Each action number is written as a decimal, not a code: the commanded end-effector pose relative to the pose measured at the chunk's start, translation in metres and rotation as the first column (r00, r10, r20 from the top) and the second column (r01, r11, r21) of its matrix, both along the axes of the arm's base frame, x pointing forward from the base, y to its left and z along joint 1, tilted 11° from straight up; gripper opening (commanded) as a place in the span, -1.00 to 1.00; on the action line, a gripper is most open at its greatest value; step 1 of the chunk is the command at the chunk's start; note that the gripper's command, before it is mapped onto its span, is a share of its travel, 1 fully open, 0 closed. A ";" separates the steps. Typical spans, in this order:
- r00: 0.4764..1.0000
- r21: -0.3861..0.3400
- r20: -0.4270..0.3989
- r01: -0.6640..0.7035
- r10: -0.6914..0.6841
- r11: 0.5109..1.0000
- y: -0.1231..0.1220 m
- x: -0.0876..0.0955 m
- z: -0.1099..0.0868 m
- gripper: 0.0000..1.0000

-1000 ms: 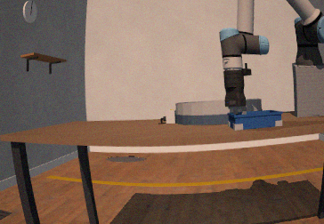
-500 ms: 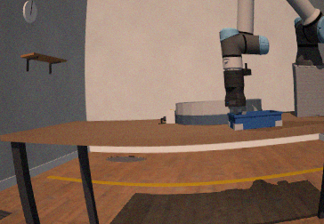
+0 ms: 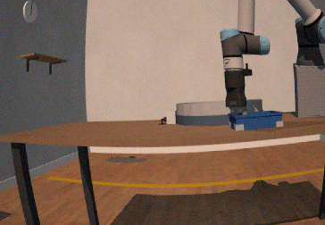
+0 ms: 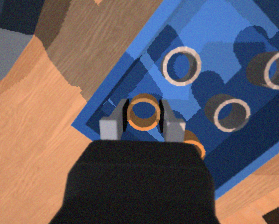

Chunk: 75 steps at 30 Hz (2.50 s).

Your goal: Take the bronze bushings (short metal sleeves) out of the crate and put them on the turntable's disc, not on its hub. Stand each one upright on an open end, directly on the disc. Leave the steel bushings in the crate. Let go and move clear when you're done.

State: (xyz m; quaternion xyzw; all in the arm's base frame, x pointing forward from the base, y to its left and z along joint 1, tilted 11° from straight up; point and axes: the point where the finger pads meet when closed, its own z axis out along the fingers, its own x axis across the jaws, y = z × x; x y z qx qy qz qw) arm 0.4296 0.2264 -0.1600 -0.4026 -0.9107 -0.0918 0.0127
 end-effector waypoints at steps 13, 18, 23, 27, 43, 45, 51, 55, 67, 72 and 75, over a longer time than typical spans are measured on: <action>1.000 0.000 0.005 -0.001 0.001 1.000 0.001 0.002 0.001 -1.00; 1.000 0.000 0.005 -0.001 0.001 1.000 0.000 0.002 0.003 -1.00; 1.000 0.000 0.001 0.000 0.000 1.000 -0.002 0.000 0.010 -1.00; 1.000 0.000 0.001 0.001 -0.001 1.000 -0.004 -0.001 0.022 -1.00; 1.000 0.000 0.001 0.001 -0.001 1.000 -0.016 -0.004 0.086 -1.00; 1.000 0.000 0.001 0.001 -0.001 1.000 -0.017 -0.005 0.094 -1.00; 1.000 0.000 0.004 0.001 -0.001 1.000 -0.020 -0.004 0.109 -1.00; 1.000 0.000 0.005 0.001 -0.001 1.000 -0.021 -0.004 0.114 -1.00; 1.000 0.000 0.004 0.000 0.000 1.000 -0.020 -0.004 0.116 -1.00; 1.000 0.000 0.003 0.000 0.000 1.000 -0.020 -0.004 0.116 -1.00; 1.000 0.000 0.004 0.000 0.000 1.000 -0.020 -0.004 0.116 -1.00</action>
